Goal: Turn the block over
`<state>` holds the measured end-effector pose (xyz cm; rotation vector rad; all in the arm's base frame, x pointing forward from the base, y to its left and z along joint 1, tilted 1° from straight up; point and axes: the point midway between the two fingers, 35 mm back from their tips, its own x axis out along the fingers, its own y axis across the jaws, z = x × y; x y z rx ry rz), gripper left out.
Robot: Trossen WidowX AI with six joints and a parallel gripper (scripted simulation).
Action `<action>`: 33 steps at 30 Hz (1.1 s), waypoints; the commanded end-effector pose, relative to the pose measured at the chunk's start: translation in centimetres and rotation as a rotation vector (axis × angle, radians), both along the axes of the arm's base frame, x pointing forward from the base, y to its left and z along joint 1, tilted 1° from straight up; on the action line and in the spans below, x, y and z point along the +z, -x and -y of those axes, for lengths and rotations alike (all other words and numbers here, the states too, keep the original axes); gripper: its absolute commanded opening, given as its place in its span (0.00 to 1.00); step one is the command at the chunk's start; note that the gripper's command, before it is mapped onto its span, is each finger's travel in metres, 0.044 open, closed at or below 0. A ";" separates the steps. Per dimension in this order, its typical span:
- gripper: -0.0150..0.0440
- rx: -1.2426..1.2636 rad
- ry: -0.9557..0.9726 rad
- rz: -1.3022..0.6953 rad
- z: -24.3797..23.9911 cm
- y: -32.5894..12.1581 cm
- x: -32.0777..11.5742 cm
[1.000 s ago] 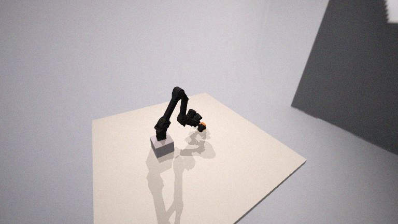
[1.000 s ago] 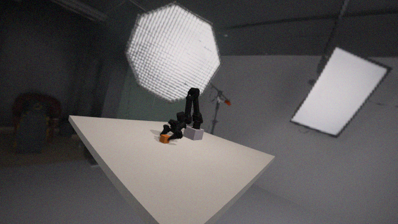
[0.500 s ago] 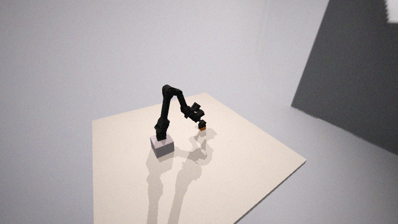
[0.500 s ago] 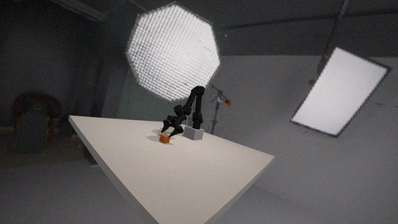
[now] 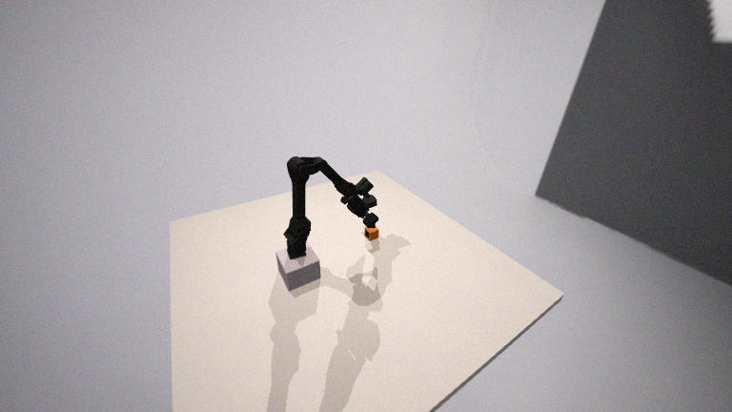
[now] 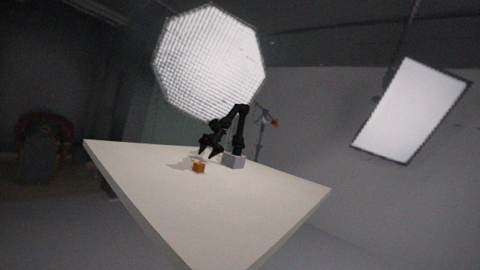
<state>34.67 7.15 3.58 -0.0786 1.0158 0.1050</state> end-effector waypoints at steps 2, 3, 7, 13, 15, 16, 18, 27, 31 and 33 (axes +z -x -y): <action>1.00 -0.002 0.011 -0.127 -0.4 -1.7 0.9; 1.00 -0.003 0.015 -0.160 -0.4 -2.0 1.0; 1.00 -0.004 0.031 -0.292 -0.5 -2.8 1.7; 1.00 -0.009 0.052 -0.486 -0.5 -3.4 3.0; 1.00 -0.009 0.054 -0.508 -0.5 -3.4 3.2; 1.00 -0.009 0.054 -0.508 -0.5 -3.4 3.2; 1.00 -0.009 0.054 -0.508 -0.5 -3.4 3.2; 1.00 -0.009 0.054 -0.508 -0.5 -3.5 -0.3; 1.00 -0.009 0.054 -0.508 -0.5 -3.6 -1.1; 1.00 -0.009 0.054 -0.508 -0.5 -3.7 -1.8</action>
